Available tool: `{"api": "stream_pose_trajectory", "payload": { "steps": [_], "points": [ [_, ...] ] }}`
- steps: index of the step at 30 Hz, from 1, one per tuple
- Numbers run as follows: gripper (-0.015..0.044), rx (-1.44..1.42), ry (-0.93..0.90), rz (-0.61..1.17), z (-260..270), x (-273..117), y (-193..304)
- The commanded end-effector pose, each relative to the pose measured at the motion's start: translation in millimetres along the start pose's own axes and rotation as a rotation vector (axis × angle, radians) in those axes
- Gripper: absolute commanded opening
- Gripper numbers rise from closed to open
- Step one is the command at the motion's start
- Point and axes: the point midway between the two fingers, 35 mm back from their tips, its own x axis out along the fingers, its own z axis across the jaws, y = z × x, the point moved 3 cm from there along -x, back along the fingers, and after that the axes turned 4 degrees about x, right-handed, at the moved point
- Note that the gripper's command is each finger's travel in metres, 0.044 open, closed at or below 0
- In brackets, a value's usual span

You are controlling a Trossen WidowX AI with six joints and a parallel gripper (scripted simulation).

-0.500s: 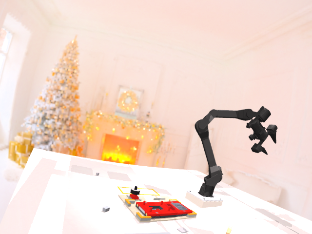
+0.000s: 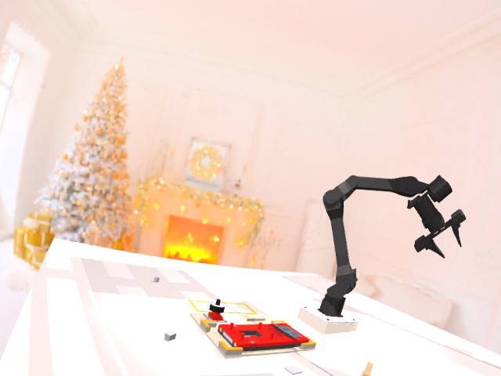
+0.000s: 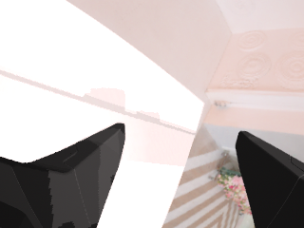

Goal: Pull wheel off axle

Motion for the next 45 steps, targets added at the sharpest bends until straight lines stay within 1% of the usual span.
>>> {"api": "stream_pose_trajectory", "payload": {
  "steps": [1, 5, 14, 26, 36, 45],
  "points": [
    [0.03, 0.222, 0.032, 0.116, -15, 1, 37],
    [0.03, 0.456, 0.069, 0.231, -25, 1, 78],
    [0.03, 0.853, 0.201, 0.424, -35, -22, 161],
    [0.03, 1.427, 0.367, 0.61, -12, -60, 258],
    [0.03, 2.054, 0.664, 0.777, 31, -121, 344],
    [0.03, 2.61, 1.024, 0.856, 93, -183, 400]
  ]
}}
